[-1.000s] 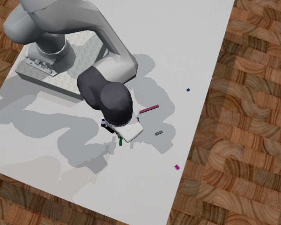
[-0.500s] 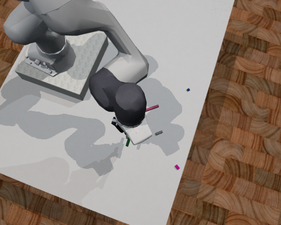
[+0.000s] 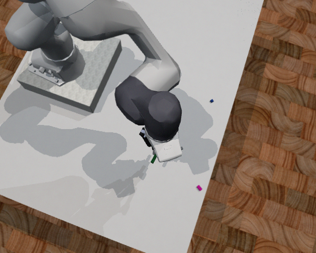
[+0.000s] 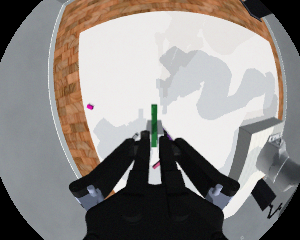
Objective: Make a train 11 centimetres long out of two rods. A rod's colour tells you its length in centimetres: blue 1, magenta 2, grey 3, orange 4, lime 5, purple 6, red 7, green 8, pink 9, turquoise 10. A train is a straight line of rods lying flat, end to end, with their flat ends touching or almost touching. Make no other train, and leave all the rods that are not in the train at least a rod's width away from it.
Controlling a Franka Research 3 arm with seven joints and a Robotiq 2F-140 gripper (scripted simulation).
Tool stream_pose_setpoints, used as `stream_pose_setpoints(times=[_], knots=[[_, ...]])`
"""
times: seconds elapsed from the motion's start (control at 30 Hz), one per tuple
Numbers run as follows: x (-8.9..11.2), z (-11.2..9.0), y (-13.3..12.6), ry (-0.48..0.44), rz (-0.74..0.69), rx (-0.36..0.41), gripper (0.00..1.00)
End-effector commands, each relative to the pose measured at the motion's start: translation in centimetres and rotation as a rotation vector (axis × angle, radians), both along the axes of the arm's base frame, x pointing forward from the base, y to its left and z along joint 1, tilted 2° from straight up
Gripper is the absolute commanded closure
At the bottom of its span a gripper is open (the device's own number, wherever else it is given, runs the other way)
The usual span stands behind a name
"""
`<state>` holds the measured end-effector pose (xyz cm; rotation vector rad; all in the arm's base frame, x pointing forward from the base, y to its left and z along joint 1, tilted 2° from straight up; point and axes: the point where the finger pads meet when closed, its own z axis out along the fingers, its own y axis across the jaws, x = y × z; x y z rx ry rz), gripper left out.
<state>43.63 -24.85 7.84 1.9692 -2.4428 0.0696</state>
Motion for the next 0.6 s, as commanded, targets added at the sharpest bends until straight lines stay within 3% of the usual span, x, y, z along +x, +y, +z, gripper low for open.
stream_pose_setpoints(times=[0.0,0.57], knots=[[0.7,-0.1,0.6,0.01,-0.167,-0.006,0.88],[5.3,-0.2,3.4,-0.004,-0.381,0.005,0.88]])
